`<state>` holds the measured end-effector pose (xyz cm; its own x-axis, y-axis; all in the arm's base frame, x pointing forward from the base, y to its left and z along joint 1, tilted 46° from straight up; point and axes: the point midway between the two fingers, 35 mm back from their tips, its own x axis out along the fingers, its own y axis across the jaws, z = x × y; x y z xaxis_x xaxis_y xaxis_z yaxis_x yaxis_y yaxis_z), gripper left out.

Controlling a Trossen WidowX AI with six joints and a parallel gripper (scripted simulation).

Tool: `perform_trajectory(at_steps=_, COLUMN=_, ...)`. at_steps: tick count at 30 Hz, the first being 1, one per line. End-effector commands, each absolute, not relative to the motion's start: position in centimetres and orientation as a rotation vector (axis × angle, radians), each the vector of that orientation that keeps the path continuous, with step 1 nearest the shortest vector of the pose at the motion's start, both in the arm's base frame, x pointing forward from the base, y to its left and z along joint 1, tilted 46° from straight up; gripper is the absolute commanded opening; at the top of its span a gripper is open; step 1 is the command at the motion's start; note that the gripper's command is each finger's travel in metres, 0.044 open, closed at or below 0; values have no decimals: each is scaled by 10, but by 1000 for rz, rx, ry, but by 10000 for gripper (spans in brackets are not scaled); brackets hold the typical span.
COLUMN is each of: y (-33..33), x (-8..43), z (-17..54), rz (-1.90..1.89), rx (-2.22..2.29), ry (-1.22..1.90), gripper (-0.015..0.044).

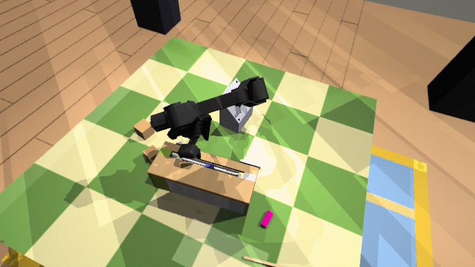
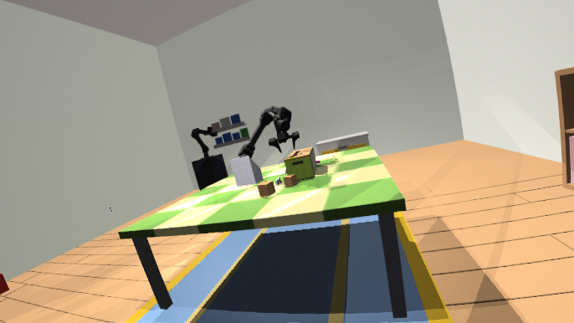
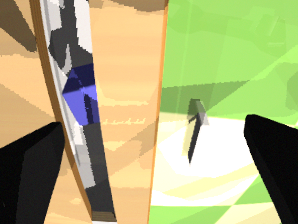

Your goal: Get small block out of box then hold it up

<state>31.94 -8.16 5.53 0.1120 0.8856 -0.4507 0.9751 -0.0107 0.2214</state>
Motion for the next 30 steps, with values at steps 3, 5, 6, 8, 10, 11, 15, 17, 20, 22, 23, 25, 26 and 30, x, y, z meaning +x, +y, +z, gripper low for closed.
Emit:
perform_trajectory(at_steps=3, y=-75, x=321, z=49, rz=-254, rx=1939, ry=1809, gripper=400)
perform_trajectory(at_steps=5, y=-73, x=321, z=46, rz=-255, rx=1940, ry=1811, gripper=400)
perform_trajectory(at_steps=6, y=-72, x=321, z=45, rz=-255, rx=1941, ry=1811, gripper=400)
perform_trajectory(at_steps=8, y=-70, x=322, z=42, rz=-256, rx=1942, ry=1813, gripper=400)
perform_trajectory(at_steps=10, y=-68, x=322, z=40, rz=-257, rx=1943, ry=1815, gripper=400)
perform_trajectory(at_steps=11, y=-67, x=322, z=38, rz=-257, rx=1944, ry=1816, gripper=400)
perform_trajectory(at_steps=15, y=-63, x=323, z=33, rz=-258, rx=1947, ry=1820, gripper=400)
perform_trajectory(at_steps=17, y=-60, x=323, z=31, rz=-259, rx=1948, ry=1821, gripper=400)
perform_trajectory(at_steps=20, y=-57, x=323, z=27, rz=-260, rx=1950, ry=1824, gripper=400)
perform_trajectory(at_steps=22, y=-55, x=323, z=25, rz=-261, rx=1952, ry=1826, gripper=400)
perform_trajectory(at_steps=23, y=-54, x=323, z=24, rz=-261, rx=1953, ry=1827, gripper=400)
perform_trajectory(at_steps=25, y=-52, x=323, z=21, rz=-262, rx=1954, ry=1829, gripper=400)
perform_trajectory(at_steps=26, y=-50, x=323, z=20, rz=-262, rx=1955, ry=1830, gripper=400)
perform_trajectory(at_steps=30, y=-46, x=323, z=15, rz=-263, rx=1958, ry=1834, gripper=400)
